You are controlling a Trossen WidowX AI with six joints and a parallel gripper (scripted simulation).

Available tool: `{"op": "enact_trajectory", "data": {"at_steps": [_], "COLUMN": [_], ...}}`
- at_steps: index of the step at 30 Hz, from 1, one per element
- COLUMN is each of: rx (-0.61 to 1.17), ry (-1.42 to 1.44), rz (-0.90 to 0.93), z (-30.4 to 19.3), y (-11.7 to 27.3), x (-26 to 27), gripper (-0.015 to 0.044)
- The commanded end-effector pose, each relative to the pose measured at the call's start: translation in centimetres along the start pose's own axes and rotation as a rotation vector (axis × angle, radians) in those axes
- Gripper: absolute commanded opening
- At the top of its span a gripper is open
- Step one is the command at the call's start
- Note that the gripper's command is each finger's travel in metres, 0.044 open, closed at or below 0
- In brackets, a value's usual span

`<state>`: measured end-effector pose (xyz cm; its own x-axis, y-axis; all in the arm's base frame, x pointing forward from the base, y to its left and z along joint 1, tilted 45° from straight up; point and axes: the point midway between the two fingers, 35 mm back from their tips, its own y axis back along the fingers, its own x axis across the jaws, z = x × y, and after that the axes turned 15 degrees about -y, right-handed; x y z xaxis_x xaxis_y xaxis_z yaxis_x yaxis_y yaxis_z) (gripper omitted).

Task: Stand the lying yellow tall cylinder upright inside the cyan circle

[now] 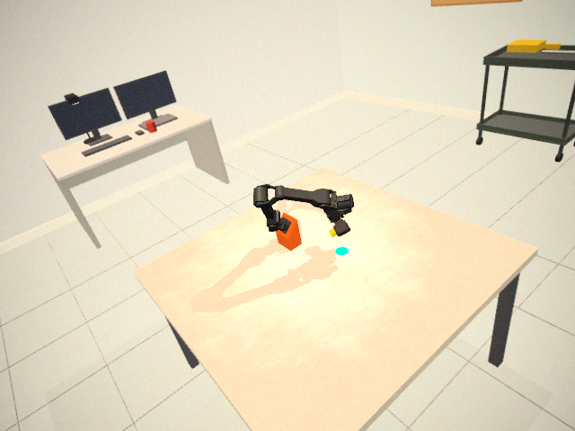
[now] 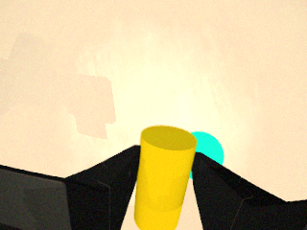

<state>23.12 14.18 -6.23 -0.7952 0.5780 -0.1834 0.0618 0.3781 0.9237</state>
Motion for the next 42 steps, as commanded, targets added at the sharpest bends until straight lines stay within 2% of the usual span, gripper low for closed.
{"op": "enact_trajectory", "data": {"at_steps": [1,42], "rx": [-0.027,-0.284], "ry": [-0.001,0.013], "rz": [0.026,0.187], "z": [-0.08,-0.07], "y": [-0.16,-0.91], "x": [-0.04,-0.18], "gripper": [0.0105,0.0105]}}
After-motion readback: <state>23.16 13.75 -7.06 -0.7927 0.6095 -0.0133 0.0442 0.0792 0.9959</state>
